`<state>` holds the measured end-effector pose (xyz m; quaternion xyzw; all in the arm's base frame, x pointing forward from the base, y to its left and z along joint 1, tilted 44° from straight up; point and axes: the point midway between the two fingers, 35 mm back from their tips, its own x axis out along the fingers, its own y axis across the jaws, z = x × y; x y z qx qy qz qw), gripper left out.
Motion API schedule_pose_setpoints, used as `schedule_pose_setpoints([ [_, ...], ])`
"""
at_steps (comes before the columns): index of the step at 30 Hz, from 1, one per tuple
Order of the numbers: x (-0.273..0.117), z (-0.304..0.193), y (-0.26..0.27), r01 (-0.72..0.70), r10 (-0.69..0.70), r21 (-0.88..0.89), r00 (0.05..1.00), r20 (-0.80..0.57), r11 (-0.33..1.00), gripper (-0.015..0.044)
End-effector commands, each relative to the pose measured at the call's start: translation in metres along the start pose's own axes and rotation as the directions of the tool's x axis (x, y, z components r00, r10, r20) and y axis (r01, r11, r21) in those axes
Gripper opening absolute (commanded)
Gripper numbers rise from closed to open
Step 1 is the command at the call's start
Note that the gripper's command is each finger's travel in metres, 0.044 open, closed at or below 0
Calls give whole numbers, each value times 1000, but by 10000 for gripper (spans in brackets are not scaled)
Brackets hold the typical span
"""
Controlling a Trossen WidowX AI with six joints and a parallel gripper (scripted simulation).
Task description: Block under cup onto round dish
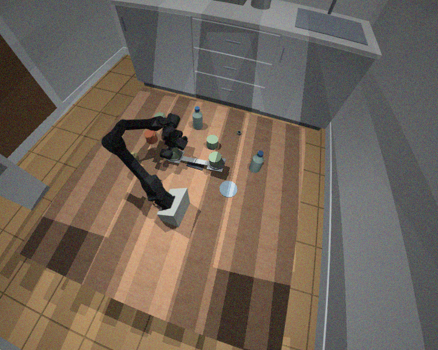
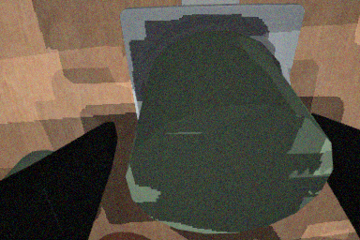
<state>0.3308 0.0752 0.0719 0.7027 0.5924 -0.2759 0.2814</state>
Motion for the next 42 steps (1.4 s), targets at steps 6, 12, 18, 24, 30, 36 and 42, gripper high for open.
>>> schedule_pose_setpoints([
  [6, 11, 1, -3, 11, -11, 9, 1000, 2, 1000, 387],
  [12, 11, 1, -3, 11, -11, 9, 1000, 2, 1000, 348],
  [18, 11, 1, -3, 11, -11, 9, 1000, 2, 1000, 288],
  [24, 7, 2, -2, 11, -11, 9, 1000, 4, 1000, 130],
  [30, 0, 3, 0, 11, -11, 9, 1000, 6, 1000, 0],
  [36, -7, 3, 1, 11, -11, 9, 1000, 8, 1000, 0],
  [42, -14, 4, 2, 11, -11, 9, 1000, 10, 1000, 0],
])
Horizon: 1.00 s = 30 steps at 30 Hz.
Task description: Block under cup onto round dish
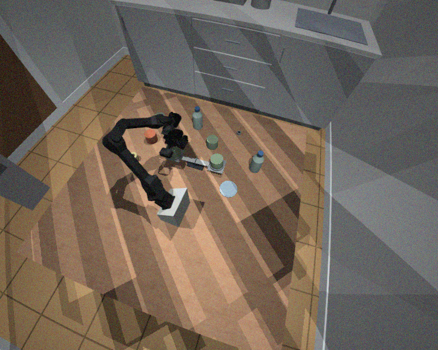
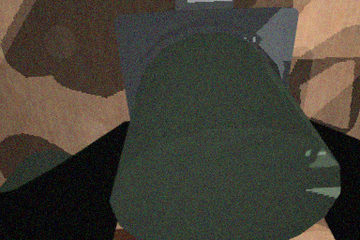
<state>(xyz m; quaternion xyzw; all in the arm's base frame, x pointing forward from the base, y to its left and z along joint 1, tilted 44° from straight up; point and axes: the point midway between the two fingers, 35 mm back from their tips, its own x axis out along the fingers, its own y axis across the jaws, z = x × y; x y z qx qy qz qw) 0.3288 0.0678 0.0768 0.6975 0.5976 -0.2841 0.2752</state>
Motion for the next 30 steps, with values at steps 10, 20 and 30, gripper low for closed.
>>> schedule_pose_setpoints([
  [10, -18, 2, 4, -10, 10, -4, 1000, 8, 1000, 0],
  [20, -31, 3, 5, -10, 10, -4, 1000, 10, 1000, 0],
  [30, -43, 3, 5, -10, 10, -4, 1000, 11, 1000, 0],
])
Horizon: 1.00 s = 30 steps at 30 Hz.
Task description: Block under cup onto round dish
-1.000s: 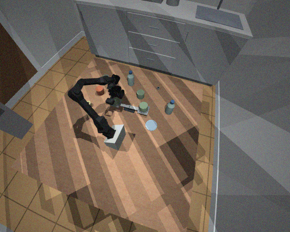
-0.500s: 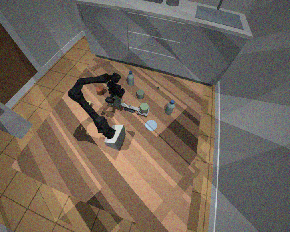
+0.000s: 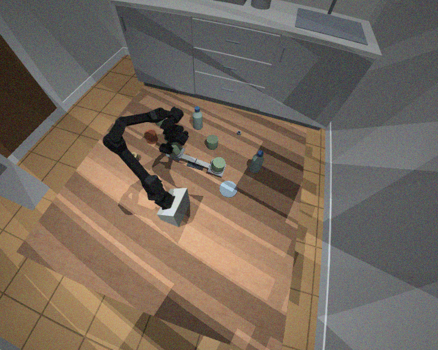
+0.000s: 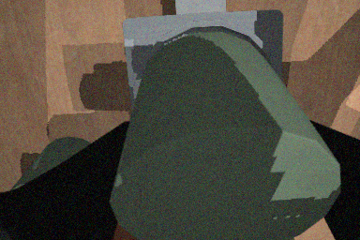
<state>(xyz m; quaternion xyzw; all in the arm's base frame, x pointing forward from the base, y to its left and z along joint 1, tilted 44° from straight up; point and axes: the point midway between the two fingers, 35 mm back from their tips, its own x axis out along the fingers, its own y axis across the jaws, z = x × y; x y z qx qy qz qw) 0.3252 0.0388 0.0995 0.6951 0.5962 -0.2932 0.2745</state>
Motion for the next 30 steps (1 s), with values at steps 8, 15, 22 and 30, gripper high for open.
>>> schedule_pose_setpoints([
  [8, -17, -2, 4, -16, 16, -15, 1000, -3, 1000, 0],
  [15, -26, -2, 3, -16, 16, -15, 1000, -3, 1000, 0],
  [22, -35, -2, 2, -16, 16, -15, 1000, -4, 1000, 0],
  [30, -45, -2, 1, -15, 15, -14, 1000, -5, 1000, 0],
])
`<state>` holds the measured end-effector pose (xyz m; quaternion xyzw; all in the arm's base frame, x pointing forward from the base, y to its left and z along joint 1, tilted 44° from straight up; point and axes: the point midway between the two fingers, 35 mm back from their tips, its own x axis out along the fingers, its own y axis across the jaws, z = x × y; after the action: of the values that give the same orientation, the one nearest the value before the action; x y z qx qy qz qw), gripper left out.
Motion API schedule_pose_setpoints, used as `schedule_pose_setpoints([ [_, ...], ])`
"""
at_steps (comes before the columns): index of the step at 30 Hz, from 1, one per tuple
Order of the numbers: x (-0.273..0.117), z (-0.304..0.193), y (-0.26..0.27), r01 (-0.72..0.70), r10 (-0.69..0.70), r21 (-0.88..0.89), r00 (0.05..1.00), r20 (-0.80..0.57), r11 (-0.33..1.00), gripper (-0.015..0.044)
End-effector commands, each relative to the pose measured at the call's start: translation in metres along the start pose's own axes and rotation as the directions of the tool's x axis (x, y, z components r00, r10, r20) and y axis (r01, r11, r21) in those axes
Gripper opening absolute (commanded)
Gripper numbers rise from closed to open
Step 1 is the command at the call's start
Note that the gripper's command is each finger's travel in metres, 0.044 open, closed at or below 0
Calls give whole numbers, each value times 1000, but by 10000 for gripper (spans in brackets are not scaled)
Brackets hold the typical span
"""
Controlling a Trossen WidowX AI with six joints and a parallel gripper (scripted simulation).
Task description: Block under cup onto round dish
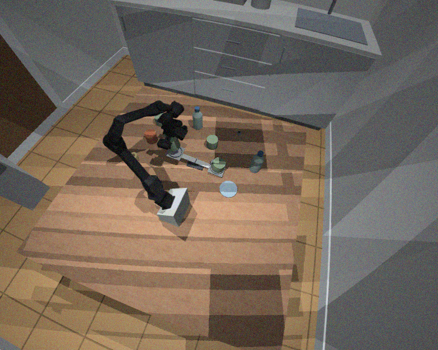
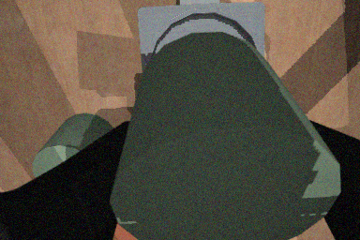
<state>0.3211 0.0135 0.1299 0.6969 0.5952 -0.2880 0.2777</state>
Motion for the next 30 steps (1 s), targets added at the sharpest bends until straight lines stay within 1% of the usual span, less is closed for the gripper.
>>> schedule_pose_setpoints([
  [1, -7, -1, 0, -7, 7, -5, 1000, -1, 1000, 0],
  [23, -35, -3, -5, -7, 7, -5, 1000, -7, 1000, 0],
  [24, -30, -2, -5, 0, 0, 0, 1000, -8, 1000, 0],
  [30, -30, -2, -5, 0, 0, 0, 1000, -8, 1000, 0],
])
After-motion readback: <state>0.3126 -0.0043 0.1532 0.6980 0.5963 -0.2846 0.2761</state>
